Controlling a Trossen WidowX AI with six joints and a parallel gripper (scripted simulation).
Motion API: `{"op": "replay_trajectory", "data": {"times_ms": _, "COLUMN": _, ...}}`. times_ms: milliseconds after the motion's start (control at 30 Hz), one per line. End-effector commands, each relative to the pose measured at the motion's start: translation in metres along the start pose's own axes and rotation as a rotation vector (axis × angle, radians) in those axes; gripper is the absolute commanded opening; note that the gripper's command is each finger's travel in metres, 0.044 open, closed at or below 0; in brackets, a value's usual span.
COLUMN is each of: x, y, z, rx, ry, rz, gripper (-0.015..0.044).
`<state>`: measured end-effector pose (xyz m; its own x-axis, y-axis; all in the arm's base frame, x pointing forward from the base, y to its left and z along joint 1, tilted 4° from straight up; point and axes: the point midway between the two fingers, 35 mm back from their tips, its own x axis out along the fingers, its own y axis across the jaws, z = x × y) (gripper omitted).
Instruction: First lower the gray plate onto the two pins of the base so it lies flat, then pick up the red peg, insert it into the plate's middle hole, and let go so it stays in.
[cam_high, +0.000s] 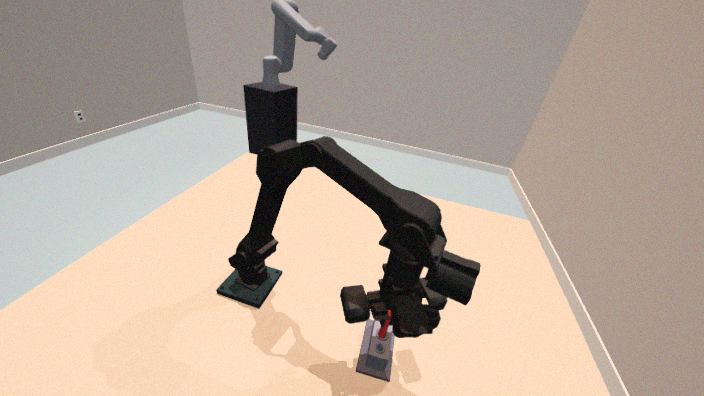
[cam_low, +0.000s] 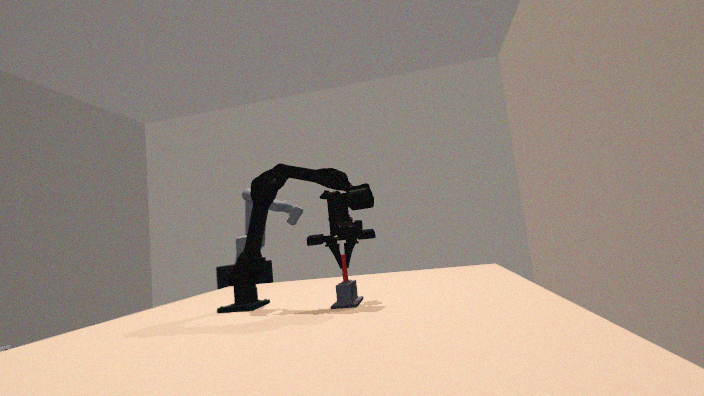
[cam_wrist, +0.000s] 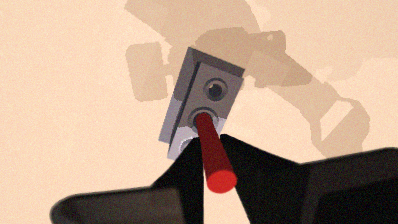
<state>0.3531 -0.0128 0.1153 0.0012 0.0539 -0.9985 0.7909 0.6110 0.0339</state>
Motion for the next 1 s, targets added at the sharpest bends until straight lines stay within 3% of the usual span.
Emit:
{"op": "replay_trajectory", "data": {"times_ms": 0, "x": -0.0002, "y": -0.0001, "z": 0.0, "rx": 0.0, "ry": 0.0, "rz": 0.0, "gripper": 0.0}}
{"op": "replay_trajectory", "data": {"times_ms": 167, "x": -0.0002, "y": -0.0001, "z": 0.0, "rx": 0.0, "ry": 0.0, "rz": 0.0, "gripper": 0.0}}
{"op": "replay_trajectory", "data": {"times_ms": 367, "x": -0.0002, "y": -0.0001, "z": 0.0, "rx": 0.0, "ry": 0.0, "rz": 0.0, "gripper": 0.015}}
{"op": "replay_trajectory", "data": {"times_ms": 967, "x": -0.0047, "y": -0.0004, "z": -0.0007, "rx": -0.003, "ry": 0.002, "rz": -0.006, "gripper": 0.015}}
